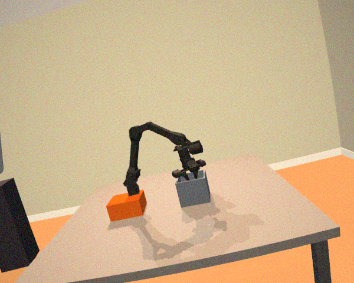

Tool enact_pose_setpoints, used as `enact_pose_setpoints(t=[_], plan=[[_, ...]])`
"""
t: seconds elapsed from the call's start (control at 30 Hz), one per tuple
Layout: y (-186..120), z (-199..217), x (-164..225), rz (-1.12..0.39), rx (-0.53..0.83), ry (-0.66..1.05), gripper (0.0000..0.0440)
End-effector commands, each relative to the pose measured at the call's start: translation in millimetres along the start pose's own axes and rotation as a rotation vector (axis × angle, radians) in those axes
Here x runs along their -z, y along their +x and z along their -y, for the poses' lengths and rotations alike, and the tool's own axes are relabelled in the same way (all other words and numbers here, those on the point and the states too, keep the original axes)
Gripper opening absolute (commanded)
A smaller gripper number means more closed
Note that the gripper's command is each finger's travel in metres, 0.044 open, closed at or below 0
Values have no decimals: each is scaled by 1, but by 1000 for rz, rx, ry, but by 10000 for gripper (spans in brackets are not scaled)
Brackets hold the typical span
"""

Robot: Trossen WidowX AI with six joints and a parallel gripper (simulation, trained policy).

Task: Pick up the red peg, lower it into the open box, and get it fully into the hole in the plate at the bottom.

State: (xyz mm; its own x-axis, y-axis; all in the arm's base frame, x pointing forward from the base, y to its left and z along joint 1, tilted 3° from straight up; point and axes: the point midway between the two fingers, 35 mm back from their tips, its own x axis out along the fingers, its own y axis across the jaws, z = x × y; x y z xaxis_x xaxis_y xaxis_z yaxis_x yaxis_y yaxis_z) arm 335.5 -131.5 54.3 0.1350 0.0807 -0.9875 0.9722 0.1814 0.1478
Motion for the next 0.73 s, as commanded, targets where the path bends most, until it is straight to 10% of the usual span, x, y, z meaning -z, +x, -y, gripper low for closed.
enact_pose_setpoints(t=[0.0, 0.7], plan=[[-8, -3, -2, -30, -24, 3, 188], [-82, -34, -35, -53, -263, -10, 222]])
